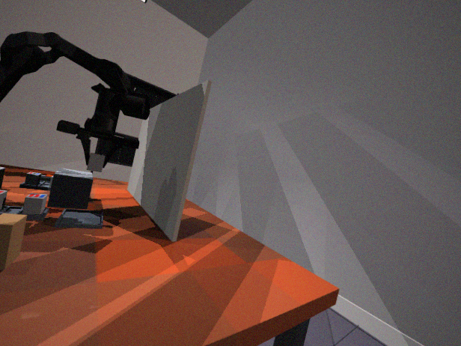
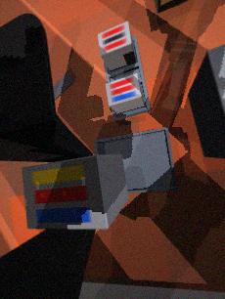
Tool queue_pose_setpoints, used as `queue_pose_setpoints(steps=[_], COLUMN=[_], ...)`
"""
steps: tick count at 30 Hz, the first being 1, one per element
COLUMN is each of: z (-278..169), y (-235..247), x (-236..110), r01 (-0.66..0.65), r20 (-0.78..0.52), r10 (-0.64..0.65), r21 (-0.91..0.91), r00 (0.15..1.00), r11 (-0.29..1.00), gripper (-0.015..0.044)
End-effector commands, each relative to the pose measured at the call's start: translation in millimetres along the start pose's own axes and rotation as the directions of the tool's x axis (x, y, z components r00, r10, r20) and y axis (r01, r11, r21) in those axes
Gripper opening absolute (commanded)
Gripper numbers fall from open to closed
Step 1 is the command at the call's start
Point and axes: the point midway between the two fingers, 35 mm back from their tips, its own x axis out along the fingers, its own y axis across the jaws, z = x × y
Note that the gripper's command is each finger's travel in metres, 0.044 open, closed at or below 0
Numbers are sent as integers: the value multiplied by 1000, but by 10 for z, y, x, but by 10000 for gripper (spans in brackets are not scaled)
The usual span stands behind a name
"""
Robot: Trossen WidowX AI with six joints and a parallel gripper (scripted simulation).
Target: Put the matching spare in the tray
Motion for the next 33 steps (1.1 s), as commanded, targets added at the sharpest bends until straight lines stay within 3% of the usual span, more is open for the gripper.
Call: queue_pose_setpoints(steps=[1, 33], z=[10, -5], y=[3, -26], x=[64, 378], r01=[-4, -4], r20=[7, 7], r10=[4, 4], r21=[-3, -3], r00=[1000, 1000], r11=[1000, 1000], gripper=[0, 0])
